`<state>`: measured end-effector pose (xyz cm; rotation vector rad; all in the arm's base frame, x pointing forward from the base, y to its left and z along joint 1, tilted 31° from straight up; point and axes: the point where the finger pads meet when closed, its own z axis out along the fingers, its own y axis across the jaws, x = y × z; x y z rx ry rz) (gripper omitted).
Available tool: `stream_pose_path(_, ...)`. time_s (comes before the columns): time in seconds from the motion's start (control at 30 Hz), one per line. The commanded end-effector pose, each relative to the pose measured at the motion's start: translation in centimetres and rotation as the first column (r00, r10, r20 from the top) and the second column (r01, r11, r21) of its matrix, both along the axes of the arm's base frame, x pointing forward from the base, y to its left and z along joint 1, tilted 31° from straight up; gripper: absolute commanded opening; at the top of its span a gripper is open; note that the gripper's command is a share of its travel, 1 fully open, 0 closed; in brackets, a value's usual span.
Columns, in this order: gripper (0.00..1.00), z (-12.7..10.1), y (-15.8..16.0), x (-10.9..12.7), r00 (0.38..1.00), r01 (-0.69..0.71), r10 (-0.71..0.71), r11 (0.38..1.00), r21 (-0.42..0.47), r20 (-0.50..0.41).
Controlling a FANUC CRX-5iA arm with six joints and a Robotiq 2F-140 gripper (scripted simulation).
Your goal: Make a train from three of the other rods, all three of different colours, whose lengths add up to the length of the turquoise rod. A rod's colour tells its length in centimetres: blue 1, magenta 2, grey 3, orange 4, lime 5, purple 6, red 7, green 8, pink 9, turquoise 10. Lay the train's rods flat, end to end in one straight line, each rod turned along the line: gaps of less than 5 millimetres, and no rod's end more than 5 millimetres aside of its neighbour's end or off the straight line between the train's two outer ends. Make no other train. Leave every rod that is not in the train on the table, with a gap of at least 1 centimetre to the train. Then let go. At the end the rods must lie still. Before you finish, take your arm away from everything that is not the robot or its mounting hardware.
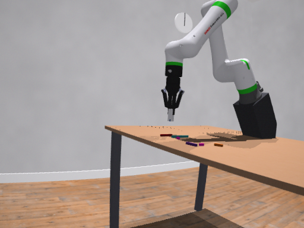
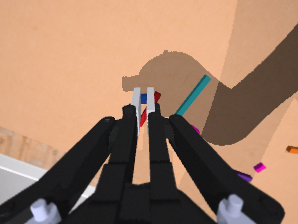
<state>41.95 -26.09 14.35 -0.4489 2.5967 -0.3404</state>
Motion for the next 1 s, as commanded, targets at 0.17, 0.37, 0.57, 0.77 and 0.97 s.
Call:
stream_pose_path(0.17,0.03,2.2,0.5,-1.3,1.000,0.000,0.000,1.000,0.001,-0.001)
stream_pose_path(0.37,0.03,2.2,0.5,-1.3,1.000,0.000,0.000,1.000,0.001,-0.001)
stream_pose_path(0.57,0.03,1.4,3.4,-0.9,1.000,0.010,-0.009,1.000,0.019,-0.022)
stream_pose_path(0.77,0.03,0.4,8.1,-0.5,0.999,0.029,-0.027,0.999,0.035,-0.047)
stream_pose_path(0.97,0.03,-0.4,12.3,-0.3,0.997,0.048,-0.046,0.998,0.040,-0.056)
